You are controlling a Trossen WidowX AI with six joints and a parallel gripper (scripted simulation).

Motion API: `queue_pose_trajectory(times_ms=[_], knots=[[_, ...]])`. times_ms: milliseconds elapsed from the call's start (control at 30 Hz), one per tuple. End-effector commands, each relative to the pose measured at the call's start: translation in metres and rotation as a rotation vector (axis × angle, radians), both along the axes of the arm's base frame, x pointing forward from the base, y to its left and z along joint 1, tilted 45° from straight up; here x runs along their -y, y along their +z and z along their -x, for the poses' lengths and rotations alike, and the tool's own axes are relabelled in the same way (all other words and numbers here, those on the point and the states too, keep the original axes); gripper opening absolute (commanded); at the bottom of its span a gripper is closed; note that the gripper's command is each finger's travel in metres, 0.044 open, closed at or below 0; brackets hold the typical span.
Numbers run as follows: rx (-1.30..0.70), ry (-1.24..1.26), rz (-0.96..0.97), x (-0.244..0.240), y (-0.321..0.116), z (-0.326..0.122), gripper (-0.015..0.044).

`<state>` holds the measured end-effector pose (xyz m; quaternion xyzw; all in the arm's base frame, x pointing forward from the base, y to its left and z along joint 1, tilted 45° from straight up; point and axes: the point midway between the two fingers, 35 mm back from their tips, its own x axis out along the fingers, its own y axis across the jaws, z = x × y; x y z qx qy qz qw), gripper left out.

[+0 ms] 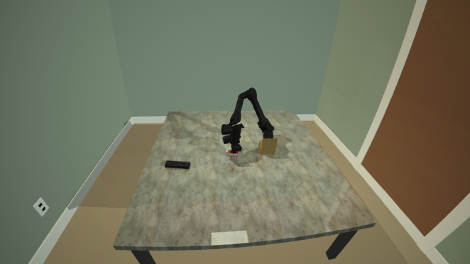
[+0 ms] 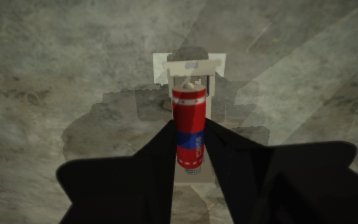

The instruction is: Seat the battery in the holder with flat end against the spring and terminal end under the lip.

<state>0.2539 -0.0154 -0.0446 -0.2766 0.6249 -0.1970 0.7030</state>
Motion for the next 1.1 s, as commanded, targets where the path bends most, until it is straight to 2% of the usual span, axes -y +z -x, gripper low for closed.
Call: queue_pose_trajectory(times_ms=[0,1067], knots=[[-0.037,-0.025,0.003,0.002,-0.001,0.003,0.008],[-0.076,-0.07,0.001,0.002,0.001,-0.014,0.008]])
